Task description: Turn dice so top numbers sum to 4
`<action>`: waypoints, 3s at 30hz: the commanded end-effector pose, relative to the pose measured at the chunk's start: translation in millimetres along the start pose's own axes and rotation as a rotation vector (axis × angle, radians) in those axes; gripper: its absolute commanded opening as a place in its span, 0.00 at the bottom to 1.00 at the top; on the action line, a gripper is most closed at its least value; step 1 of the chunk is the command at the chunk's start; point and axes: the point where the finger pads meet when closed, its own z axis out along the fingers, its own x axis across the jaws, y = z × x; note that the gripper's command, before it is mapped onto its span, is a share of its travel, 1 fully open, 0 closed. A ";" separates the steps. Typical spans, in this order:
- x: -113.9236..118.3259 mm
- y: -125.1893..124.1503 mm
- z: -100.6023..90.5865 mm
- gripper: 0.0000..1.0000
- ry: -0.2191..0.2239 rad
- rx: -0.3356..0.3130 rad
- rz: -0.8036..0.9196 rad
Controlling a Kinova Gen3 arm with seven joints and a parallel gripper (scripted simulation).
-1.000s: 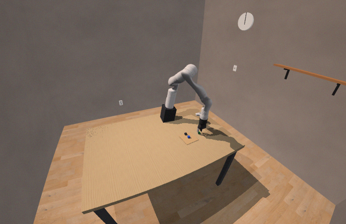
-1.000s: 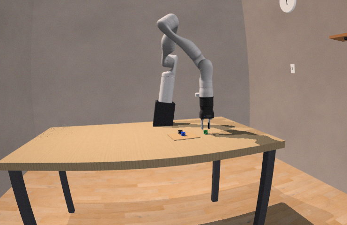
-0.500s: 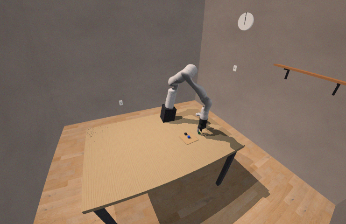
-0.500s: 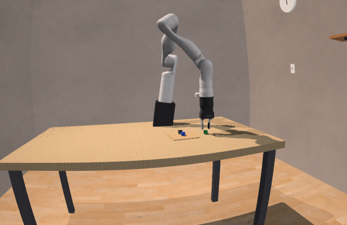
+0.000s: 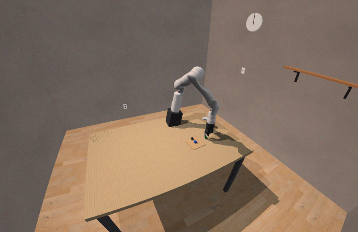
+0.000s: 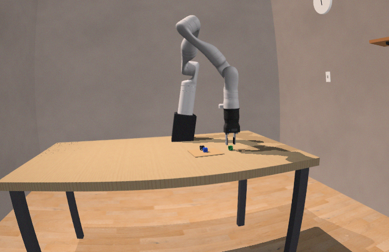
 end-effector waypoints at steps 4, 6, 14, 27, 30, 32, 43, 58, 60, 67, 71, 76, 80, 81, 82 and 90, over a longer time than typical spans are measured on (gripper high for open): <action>0.1 0.6 -0.6 0.70 0.000 -0.002 0.000; 0.1 0.6 -0.6 0.70 0.000 -0.002 0.000; 0.1 0.6 -0.4 0.70 0.000 -0.002 0.000; 0.1 0.7 10.8 0.70 0.000 -0.002 0.000; 0.2 0.7 15.6 0.70 0.000 -0.002 0.000; 0.2 0.7 18.6 0.70 0.000 -0.002 0.000; 0.2 0.7 25.3 0.70 0.000 -0.002 0.000; 0.1 0.7 25.4 0.70 0.000 -0.002 0.000; 0.1 0.7 25.4 0.70 0.000 -0.002 0.000; 0.1 0.7 25.4 0.70 0.000 -0.002 0.000; 0.1 0.7 25.4 0.70 0.000 -0.002 0.000; 0.1 0.7 25.4 0.70 0.000 -0.002 0.000; 0.1 0.7 25.4 0.40 0.000 -0.002 0.000; 0.1 0.7 25.4 0.40 0.000 -0.002 0.000; 0.1 0.7 25.4 0.40 0.000 -0.002 0.000; 0.1 0.7 25.4 0.40 0.000 -0.002 0.000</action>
